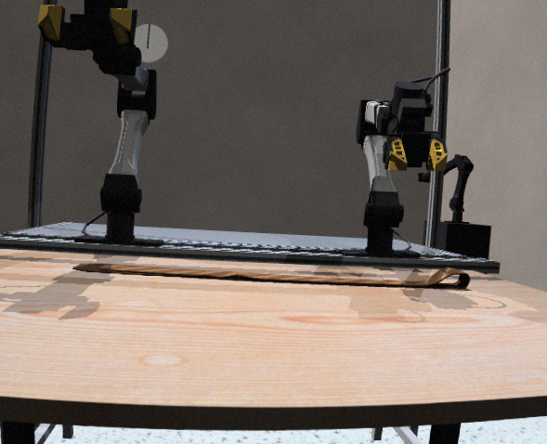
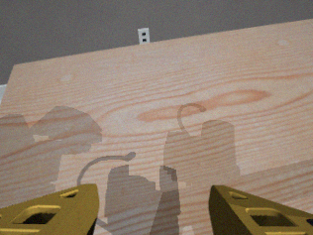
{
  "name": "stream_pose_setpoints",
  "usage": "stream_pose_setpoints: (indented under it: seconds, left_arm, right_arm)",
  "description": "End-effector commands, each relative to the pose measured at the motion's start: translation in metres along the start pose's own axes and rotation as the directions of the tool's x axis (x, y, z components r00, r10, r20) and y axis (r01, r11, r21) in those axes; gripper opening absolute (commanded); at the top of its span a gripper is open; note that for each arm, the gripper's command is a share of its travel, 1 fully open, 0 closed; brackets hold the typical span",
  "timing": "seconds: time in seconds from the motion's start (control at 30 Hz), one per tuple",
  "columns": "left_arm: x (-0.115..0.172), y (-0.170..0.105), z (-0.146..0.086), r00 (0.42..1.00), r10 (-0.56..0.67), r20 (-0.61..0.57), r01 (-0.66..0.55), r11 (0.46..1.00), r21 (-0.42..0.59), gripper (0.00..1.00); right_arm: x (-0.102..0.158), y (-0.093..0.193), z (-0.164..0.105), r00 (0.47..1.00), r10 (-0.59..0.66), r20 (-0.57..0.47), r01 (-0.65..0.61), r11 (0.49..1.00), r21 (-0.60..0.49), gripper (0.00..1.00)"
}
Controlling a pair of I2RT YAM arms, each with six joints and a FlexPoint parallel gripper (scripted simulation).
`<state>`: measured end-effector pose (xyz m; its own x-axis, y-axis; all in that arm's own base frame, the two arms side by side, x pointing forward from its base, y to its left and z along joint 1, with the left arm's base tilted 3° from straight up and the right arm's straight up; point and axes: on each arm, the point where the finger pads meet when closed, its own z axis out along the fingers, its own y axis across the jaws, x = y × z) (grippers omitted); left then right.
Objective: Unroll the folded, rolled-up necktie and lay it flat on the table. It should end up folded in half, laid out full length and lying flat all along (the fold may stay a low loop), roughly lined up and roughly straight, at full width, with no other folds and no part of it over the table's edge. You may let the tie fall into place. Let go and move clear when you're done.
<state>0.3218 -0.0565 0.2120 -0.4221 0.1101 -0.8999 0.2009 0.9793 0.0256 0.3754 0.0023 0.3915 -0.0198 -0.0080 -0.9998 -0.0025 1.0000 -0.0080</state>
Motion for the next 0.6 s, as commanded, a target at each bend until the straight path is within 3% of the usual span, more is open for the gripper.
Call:
stream_pose_setpoints:
  seconds: [0.0,0.57]
  left_arm:
    - [-0.027,0.01,-0.008,0.998,-0.005,0.066,0.007,1.0,-0.026,0.57]
    - [-0.108,0.041,-0.025,0.967,-0.025,0.254,0.053,0.993,-0.105,0.72]
  right_arm:
    - [-0.006,-0.001,0.002,1.0,0.009,0.009,-0.009,1.0,-0.002,1.0]
    - [-0.006,-0.001,0.002,1.0,0.009,0.009,-0.009,1.0,-0.002,1.0]
